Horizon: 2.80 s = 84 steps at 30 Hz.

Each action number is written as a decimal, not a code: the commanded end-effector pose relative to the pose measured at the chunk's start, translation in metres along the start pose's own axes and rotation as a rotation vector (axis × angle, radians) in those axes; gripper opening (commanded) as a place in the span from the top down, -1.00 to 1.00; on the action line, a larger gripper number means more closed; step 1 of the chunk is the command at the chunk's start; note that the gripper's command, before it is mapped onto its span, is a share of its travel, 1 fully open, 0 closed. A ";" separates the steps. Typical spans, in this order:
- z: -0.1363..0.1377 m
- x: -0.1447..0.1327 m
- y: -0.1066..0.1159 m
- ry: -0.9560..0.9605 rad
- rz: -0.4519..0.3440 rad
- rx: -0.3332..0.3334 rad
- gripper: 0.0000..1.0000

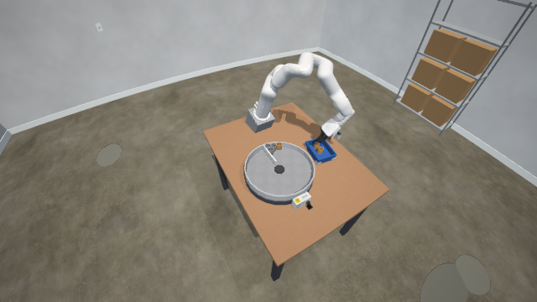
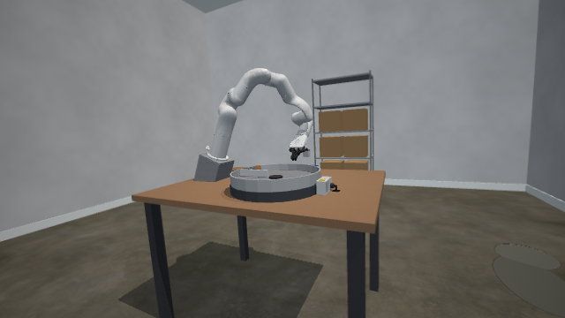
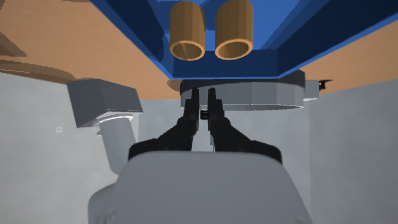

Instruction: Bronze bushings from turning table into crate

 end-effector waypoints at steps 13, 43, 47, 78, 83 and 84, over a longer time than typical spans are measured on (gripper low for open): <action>-0.005 -0.022 0.028 -0.001 0.001 -0.001 0.78; -0.005 -0.022 0.028 -0.001 0.001 -0.001 0.78; -0.005 -0.022 0.028 -0.001 0.001 -0.001 0.78; -0.057 -0.143 -0.081 -0.001 0.001 -0.001 0.80; -0.065 -0.163 -0.099 -0.001 0.001 -0.001 0.80; -0.072 -0.179 -0.113 -0.001 0.001 -0.001 0.80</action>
Point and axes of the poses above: the point where the finger pads meet when closed, its own y axis back along the fingers, its own z axis across the jaws, x = y × z, the point moved 7 cm from there along y, back along the fingers, and after that the axes turned 14 degrees about y, right-handed, at the moved point
